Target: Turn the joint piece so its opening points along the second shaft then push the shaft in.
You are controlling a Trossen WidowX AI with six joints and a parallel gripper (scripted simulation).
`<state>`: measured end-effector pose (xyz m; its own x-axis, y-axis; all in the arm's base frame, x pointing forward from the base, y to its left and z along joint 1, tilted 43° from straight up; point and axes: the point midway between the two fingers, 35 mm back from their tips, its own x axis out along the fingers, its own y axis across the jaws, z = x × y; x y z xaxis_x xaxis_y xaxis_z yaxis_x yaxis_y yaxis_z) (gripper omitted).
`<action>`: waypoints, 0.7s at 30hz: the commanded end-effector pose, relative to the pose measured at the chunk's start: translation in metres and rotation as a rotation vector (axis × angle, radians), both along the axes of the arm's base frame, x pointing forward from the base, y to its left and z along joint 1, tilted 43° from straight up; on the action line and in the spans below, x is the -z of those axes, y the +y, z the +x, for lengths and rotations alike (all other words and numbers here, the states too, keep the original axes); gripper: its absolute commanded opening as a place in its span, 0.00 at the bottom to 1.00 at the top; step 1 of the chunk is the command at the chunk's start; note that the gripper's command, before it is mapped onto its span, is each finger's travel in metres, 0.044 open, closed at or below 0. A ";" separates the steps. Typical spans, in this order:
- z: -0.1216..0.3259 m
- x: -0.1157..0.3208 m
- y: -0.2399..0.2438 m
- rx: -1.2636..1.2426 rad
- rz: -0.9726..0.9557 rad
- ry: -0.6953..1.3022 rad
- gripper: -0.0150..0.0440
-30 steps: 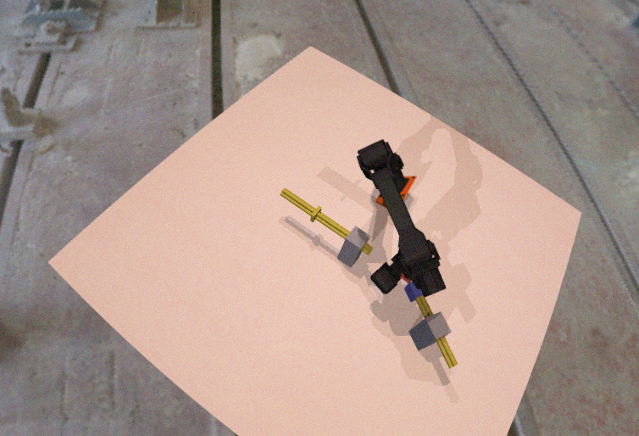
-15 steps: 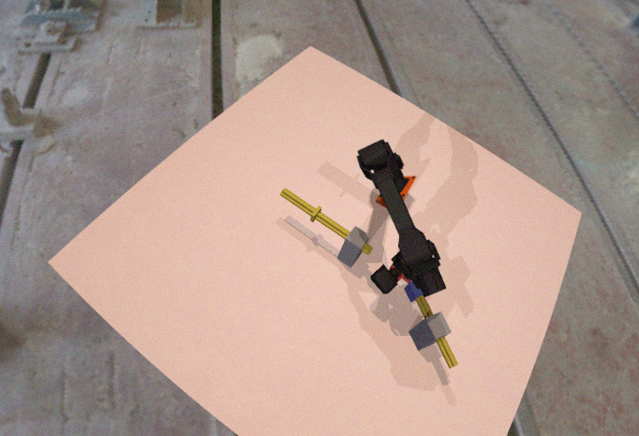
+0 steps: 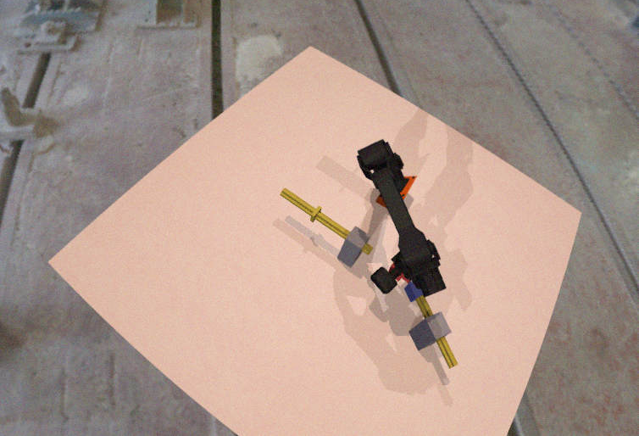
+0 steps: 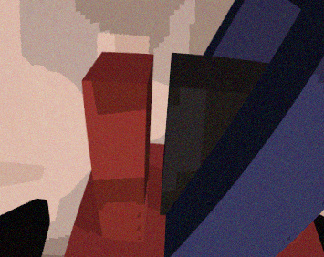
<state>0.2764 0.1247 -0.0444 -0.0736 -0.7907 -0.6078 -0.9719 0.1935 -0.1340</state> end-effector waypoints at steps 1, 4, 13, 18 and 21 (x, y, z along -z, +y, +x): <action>0.000 0.000 0.000 -0.002 0.019 -0.004 1.00; -0.001 -0.004 0.003 -0.018 0.102 -0.021 1.00; -0.003 -0.017 0.012 -0.110 0.365 -0.094 1.00; -0.003 -0.021 0.015 -0.145 0.433 -0.118 1.00; -0.003 -0.021 0.015 -0.145 0.433 -0.118 1.00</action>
<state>0.2769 0.1409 -0.0217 0.1133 -0.4671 -0.8769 -0.9727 0.1276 -0.1936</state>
